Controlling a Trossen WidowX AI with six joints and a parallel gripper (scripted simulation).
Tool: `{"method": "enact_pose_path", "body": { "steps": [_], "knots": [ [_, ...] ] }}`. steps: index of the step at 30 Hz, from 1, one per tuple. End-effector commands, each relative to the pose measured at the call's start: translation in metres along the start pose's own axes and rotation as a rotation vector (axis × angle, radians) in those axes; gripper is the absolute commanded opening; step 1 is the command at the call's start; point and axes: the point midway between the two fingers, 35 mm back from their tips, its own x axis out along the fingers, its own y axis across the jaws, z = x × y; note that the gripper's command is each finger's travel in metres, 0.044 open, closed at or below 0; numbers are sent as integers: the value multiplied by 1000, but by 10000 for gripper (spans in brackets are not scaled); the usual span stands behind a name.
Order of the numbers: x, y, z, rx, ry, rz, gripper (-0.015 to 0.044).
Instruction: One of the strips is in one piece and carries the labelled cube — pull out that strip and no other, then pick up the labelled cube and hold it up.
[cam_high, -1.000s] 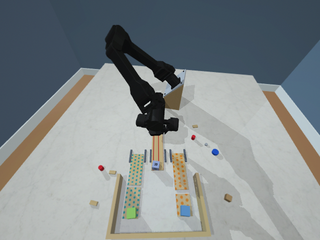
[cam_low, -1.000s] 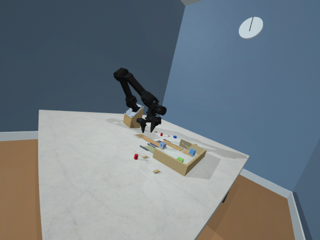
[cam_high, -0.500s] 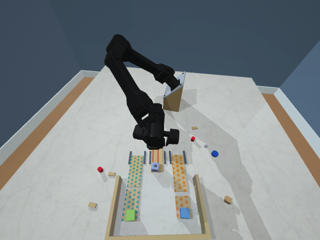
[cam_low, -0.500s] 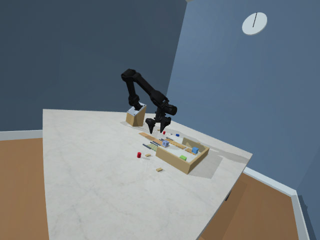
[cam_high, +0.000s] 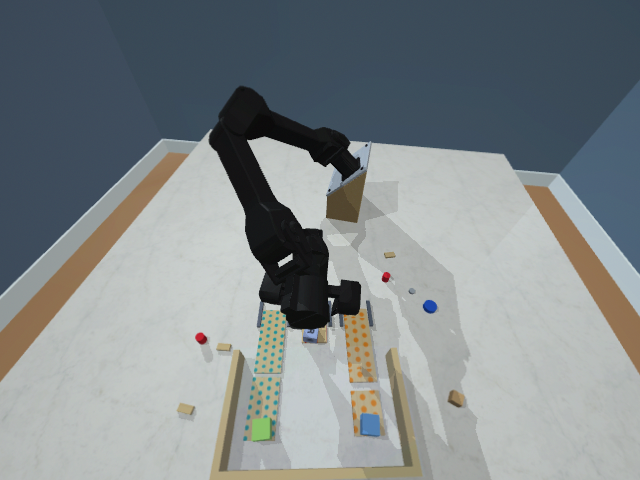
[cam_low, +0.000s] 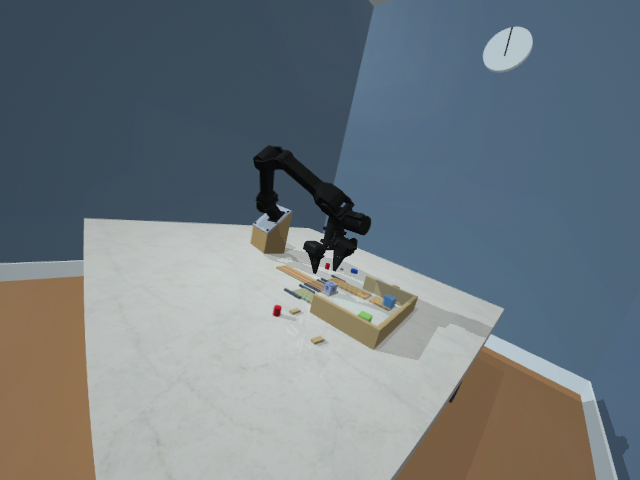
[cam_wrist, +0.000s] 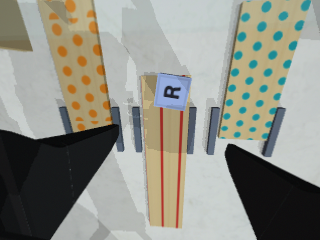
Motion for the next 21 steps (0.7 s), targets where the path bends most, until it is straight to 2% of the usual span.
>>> {"method": "enact_pose_path", "body": {
  "steps": [1,6,13,21],
  "knots": [
    [-2,2,15,4,0,5,440],
    [-5,4,33,5,-1,5,440],
    [4,5,33,5,-1,5,256],
    [17,5,34,5,-1,5,250]
  ]
}}
